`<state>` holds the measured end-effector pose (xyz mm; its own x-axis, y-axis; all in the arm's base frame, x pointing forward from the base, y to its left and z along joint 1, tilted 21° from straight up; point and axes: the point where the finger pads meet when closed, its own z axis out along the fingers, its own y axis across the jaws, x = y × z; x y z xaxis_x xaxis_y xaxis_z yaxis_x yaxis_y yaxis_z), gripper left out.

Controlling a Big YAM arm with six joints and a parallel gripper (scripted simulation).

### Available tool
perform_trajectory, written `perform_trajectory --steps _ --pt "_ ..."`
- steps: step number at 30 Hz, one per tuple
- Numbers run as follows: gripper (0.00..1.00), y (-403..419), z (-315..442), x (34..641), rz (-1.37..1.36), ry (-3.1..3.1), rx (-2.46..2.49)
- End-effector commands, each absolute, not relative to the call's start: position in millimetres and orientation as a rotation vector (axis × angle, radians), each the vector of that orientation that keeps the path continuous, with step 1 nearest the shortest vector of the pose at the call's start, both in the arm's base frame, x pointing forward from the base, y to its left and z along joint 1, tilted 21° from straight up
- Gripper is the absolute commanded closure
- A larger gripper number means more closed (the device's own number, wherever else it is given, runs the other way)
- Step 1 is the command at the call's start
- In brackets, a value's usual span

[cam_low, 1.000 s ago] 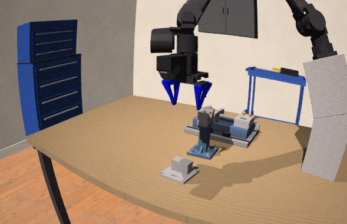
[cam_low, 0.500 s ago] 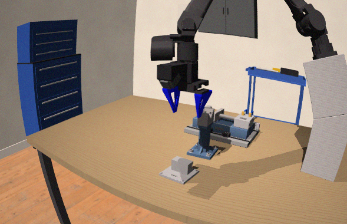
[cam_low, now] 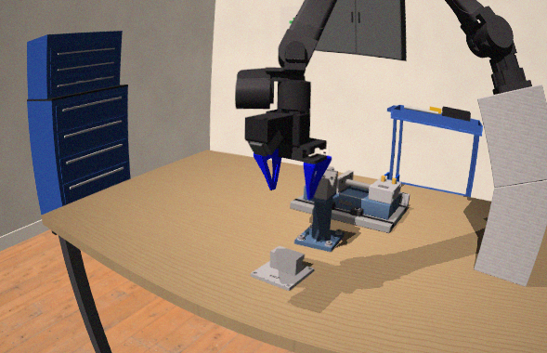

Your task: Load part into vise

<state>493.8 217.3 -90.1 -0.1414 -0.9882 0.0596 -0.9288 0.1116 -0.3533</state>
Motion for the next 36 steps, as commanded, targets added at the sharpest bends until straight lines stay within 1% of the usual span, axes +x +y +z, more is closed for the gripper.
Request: perform_trajectory --steps 1,7,8,10,22,24,25,27,36 --pt "0.19 217.2 -93.8 512.8 -0.464 2.174 -1.897" --pt "0.19 215.9 -103.5 515.7 -0.464 2.175 -1.898" --pt "0.19 223.0 -82.9 523.9 -0.472 2.142 -1.870" --pt "0.19 214.9 -110.9 518.0 -0.463 2.175 -1.899" --pt "0.19 210.7 -141.0 527.4 -0.463 2.177 -1.901" --pt "0.19 210.7 -141.0 527.4 -0.463 2.177 -1.901" --pt "0.19 219.1 -119.8 536.9 -0.473 2.142 -1.873" --pt "0.19 209.7 -148.5 529.7 -0.463 2.177 -1.901" --pt "0.19 206.7 -169.8 536.4 -0.464 2.178 -1.902"
